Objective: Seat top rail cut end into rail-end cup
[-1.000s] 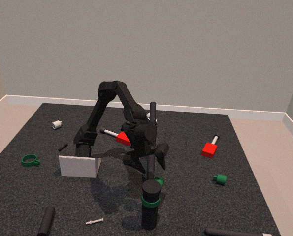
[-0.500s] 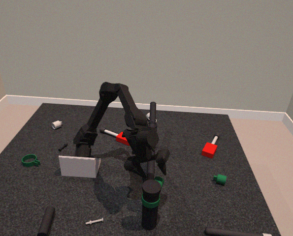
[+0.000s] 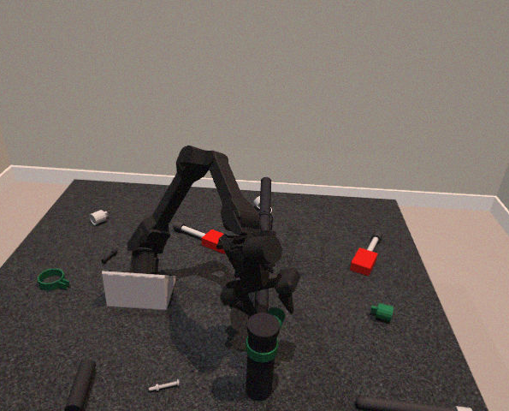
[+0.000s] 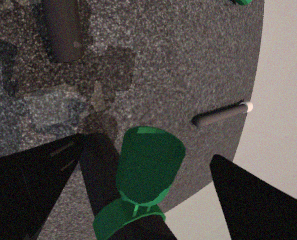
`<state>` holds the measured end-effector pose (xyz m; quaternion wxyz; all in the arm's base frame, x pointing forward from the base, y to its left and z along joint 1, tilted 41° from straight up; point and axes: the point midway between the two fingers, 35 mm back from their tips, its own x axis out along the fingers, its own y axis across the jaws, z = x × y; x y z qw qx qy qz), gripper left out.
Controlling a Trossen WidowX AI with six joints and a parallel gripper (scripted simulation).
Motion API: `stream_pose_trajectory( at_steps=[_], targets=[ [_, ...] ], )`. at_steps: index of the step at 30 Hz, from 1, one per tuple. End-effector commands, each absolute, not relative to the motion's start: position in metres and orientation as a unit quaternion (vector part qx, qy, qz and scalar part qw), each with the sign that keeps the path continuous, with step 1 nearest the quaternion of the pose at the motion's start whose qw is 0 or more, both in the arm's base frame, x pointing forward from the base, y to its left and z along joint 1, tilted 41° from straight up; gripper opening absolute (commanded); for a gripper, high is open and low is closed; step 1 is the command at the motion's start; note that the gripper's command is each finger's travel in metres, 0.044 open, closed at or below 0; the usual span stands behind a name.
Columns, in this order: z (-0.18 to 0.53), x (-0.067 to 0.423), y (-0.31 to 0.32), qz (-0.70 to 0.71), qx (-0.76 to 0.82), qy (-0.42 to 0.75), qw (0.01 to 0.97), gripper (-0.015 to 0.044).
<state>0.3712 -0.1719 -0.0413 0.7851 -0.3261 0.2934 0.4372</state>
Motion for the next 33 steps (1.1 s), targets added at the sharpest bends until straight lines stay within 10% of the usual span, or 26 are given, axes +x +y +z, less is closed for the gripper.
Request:
stream_pose_trajectory(
  at_steps=[1, 21, 33],
  targets=[
    [-0.049, 0.374, -0.168, 0.438, -0.323, 0.297, 0.785, 0.0440],
    [-0.070, 0.385, -0.152, 0.437, -0.323, 0.296, 0.785, 0.0440],
    [-0.070, 0.385, -0.152, 0.437, -0.323, 0.296, 0.785, 0.0125]
  ],
)
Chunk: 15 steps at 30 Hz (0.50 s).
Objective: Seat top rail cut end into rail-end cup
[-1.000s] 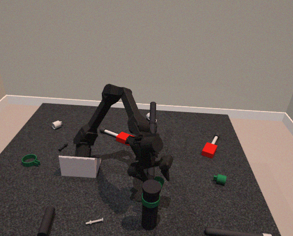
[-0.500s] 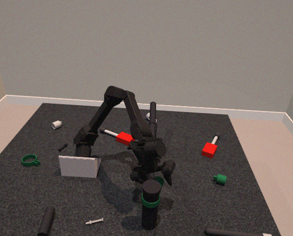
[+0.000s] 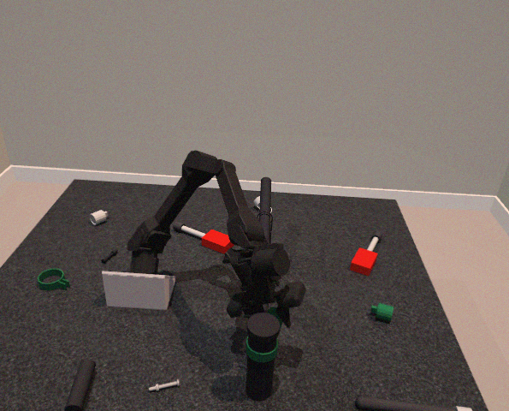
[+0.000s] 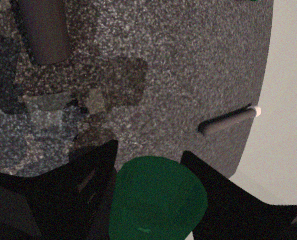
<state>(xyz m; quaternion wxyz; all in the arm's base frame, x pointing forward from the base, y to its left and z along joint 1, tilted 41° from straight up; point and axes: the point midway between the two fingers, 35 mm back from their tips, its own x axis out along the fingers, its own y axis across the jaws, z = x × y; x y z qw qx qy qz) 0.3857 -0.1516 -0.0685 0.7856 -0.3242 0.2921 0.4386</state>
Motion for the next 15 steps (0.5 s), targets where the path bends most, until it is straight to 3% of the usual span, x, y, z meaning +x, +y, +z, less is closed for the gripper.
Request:
stream_pose_trajectory(
  at_steps=[1, 5, 9, 15],
  targets=[
    [-0.0695, 0.3854, -0.1520, 0.437, -0.323, 0.296, 0.785, 0.0118],
    [-0.0695, 0.3854, -0.1520, 0.437, -0.323, 0.296, 0.785, 0.0092],
    [-0.0692, 0.3828, -0.1518, 0.443, -0.330, 0.284, 0.783, 0.0000],
    [-0.0689, 0.3806, -0.1516, 0.448, -0.335, 0.275, 0.782, 0.0000]
  ],
)
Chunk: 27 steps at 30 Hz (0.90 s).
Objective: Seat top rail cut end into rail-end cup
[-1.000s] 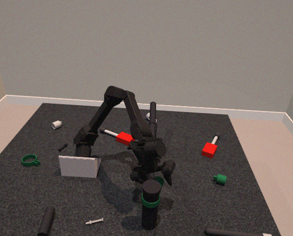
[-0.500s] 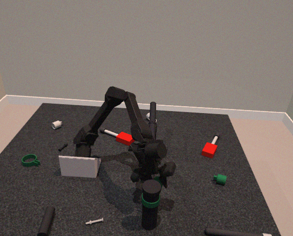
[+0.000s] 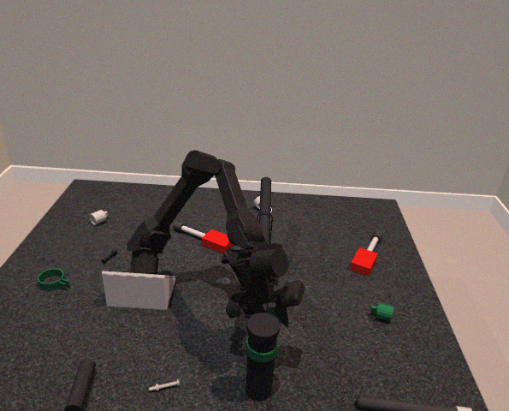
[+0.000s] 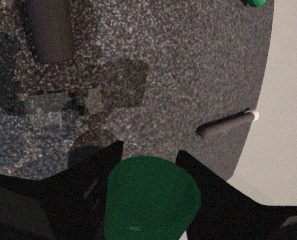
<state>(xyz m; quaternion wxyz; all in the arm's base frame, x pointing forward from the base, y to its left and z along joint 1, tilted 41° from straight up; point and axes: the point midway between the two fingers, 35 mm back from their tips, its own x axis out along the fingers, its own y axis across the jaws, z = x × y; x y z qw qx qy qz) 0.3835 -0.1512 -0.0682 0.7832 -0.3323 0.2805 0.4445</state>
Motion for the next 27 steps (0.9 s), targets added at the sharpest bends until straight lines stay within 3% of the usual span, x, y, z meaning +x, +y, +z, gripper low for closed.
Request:
stream_pose_trajectory(
  at_steps=[1, 27],
  targets=[
    [-0.069, 0.380, -0.152, 0.450, -0.337, 0.272, 0.781, 0.0000],
    [-0.068, 0.368, -0.152, 0.475, -0.365, 0.222, 0.769, 0.0000]
  ],
)
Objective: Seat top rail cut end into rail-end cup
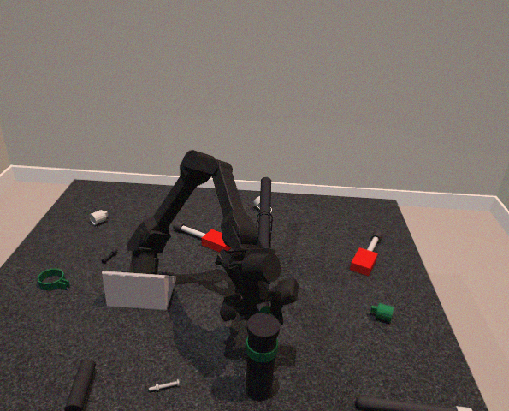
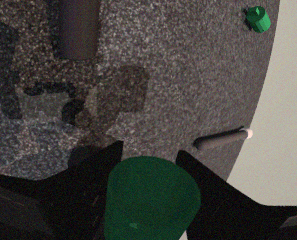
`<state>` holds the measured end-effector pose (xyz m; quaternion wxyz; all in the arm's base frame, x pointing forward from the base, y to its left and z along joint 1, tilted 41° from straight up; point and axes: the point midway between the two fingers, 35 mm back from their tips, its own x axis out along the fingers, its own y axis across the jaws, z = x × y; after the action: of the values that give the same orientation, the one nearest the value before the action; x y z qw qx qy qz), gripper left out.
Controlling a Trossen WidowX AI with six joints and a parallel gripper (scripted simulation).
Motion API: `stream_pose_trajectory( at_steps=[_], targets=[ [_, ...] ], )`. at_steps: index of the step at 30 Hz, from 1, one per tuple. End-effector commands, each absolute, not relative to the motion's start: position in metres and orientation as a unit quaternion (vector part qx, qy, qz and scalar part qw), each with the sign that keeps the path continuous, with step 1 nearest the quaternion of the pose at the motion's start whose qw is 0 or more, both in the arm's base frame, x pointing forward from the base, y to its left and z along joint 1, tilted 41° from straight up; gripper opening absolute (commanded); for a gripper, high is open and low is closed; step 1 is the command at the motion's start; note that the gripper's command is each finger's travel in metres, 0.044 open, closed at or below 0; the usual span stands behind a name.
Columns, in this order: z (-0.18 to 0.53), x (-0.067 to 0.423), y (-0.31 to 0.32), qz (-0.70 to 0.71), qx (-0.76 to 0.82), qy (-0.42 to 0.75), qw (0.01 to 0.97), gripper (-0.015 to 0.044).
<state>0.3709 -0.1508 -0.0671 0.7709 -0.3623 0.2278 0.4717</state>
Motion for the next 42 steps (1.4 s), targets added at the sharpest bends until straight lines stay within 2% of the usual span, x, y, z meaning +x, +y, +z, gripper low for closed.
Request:
stream_pose_trajectory(
  at_steps=[1, 30, 42],
  targets=[
    [-0.068, 0.367, -0.152, 0.477, -0.367, 0.219, 0.768, 0.0000],
    [-0.068, 0.355, -0.153, 0.501, -0.395, 0.165, 0.752, 0.0000],
    [-0.068, 0.358, -0.153, 0.494, -0.388, 0.180, 0.757, 0.0000]
  ],
)
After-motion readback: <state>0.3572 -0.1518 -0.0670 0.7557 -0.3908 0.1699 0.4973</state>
